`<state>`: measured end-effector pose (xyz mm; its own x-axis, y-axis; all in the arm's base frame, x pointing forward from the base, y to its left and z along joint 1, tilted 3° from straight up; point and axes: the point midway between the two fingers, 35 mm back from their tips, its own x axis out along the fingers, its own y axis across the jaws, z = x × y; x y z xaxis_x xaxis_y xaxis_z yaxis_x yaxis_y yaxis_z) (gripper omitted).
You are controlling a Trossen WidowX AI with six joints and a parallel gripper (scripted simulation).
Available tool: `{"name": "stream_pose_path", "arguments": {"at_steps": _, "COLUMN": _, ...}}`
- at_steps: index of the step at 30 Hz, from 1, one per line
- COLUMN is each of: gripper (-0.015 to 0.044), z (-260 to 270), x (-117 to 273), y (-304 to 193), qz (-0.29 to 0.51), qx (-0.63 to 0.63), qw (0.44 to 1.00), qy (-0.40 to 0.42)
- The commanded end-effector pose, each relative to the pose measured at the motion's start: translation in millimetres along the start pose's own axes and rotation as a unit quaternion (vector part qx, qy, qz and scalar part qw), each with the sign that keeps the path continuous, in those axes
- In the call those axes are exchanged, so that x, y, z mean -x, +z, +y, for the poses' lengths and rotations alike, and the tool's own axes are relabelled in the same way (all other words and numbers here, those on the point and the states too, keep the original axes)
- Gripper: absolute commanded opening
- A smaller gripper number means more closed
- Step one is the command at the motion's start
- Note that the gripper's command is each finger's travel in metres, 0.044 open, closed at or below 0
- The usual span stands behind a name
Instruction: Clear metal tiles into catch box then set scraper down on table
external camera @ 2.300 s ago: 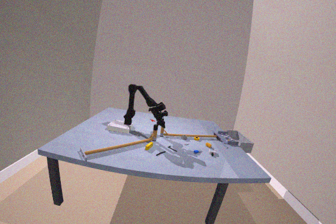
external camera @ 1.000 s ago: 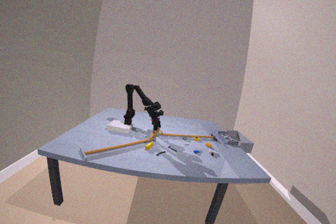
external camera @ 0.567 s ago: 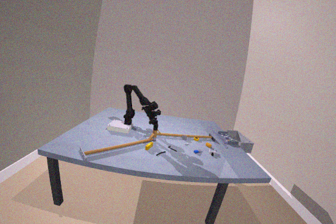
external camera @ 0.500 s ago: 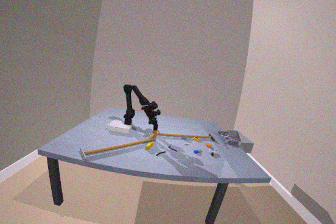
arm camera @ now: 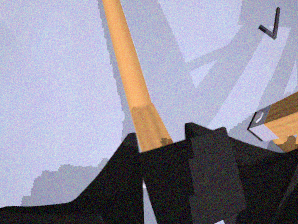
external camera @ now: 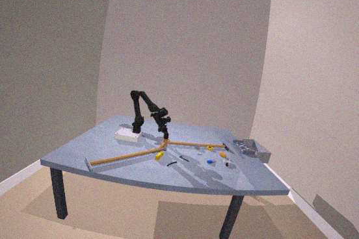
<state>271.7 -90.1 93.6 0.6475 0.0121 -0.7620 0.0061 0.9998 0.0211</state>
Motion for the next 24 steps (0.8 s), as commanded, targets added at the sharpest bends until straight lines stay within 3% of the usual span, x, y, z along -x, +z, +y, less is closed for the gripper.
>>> {"name": "stream_pose_path", "arguments": {"at_steps": 1, "gripper": 0.0000, "z": 6, "x": 1, "y": 0, "qz": -0.001, "qx": -0.006, "qw": 1.000, "qy": -0.004}}
{"name": "stream_pose_path", "arguments": {"at_steps": 24, "gripper": 0.0000, "z": 35, "x": 4, "y": -1, "qz": 0.001, "qx": -0.029, "qw": 0.999, "qy": -0.023}}
